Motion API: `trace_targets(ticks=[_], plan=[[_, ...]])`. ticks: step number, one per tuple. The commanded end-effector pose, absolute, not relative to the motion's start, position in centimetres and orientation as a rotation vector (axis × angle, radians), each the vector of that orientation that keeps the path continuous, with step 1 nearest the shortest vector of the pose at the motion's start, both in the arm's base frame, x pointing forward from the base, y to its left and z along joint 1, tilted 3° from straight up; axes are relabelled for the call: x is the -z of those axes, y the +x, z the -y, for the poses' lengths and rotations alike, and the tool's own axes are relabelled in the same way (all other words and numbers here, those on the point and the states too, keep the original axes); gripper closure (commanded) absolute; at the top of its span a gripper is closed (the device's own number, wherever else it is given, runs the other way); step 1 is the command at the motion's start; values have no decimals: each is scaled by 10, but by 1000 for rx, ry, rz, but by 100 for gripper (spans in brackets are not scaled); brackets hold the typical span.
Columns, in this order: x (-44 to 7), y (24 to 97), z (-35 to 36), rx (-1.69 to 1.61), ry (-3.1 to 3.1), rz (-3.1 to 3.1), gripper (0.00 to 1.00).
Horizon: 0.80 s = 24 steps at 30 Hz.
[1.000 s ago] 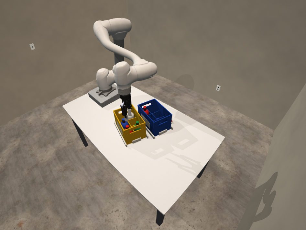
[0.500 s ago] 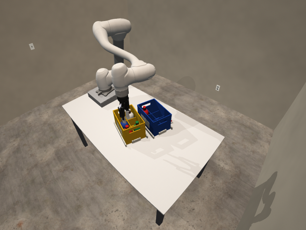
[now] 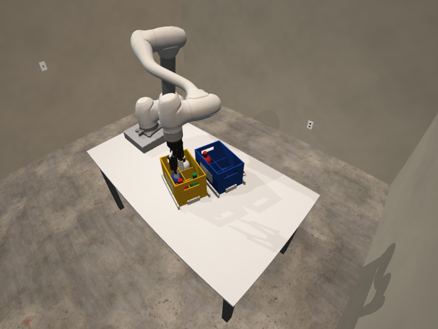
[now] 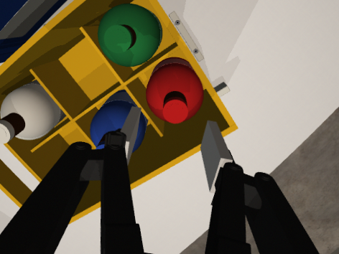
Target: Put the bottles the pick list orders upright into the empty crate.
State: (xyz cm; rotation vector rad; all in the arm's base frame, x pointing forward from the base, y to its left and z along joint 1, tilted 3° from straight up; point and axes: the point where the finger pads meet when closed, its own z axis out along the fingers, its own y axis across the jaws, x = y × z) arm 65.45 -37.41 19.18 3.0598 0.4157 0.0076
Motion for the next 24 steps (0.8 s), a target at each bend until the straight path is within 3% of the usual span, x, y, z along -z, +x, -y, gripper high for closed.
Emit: trace_targets(ticks=[1,24], plan=[[-189,654,374,-8,3060,-416,62],[-164,655,376,-8,3060,-416,62]])
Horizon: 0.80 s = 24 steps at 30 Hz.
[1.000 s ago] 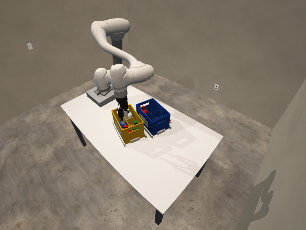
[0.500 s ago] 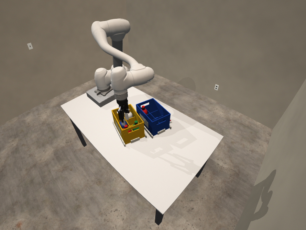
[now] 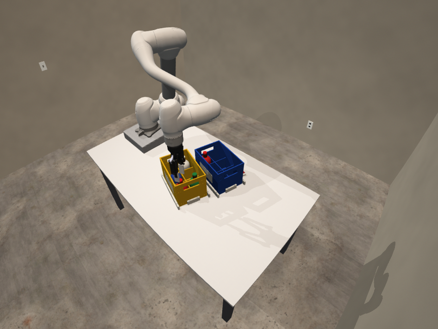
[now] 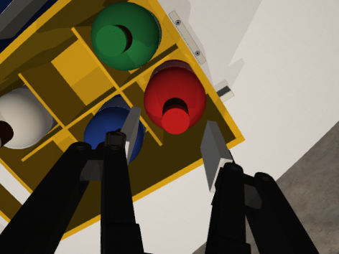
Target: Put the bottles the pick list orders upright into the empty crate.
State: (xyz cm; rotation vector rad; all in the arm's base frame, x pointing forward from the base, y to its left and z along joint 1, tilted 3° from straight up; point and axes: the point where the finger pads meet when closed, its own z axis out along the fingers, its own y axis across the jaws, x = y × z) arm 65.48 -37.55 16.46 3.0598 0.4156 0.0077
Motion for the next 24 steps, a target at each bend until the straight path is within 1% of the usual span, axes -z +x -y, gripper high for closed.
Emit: trace_targets(ticks=[1,24], plan=[[-162,655,376,-8,3060,-416,62],[-134,655,377,-8,3060,-416,62]])
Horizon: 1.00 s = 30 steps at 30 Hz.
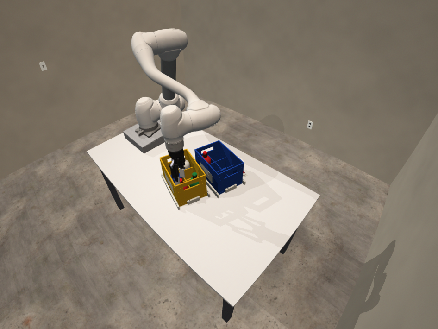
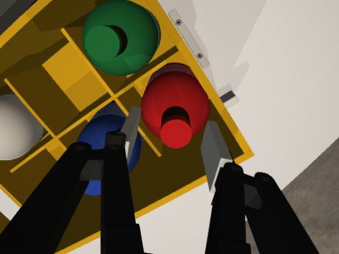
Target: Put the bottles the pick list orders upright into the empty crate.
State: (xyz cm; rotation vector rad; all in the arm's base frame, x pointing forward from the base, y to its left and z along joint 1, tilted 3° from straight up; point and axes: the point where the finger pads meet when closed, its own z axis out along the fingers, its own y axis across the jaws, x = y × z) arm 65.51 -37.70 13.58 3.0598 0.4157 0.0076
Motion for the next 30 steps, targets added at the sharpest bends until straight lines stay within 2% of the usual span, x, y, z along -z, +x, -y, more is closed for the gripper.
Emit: trace_targets(ticks=[1,18,19,30], plan=[[-133,655,377,-8,3060,-416,62],[-124,655,378,-8,3060,-416,62],[-127,655,377,-8,3060,-416,100],[-127,655,377,-8,3060,-416,100]])
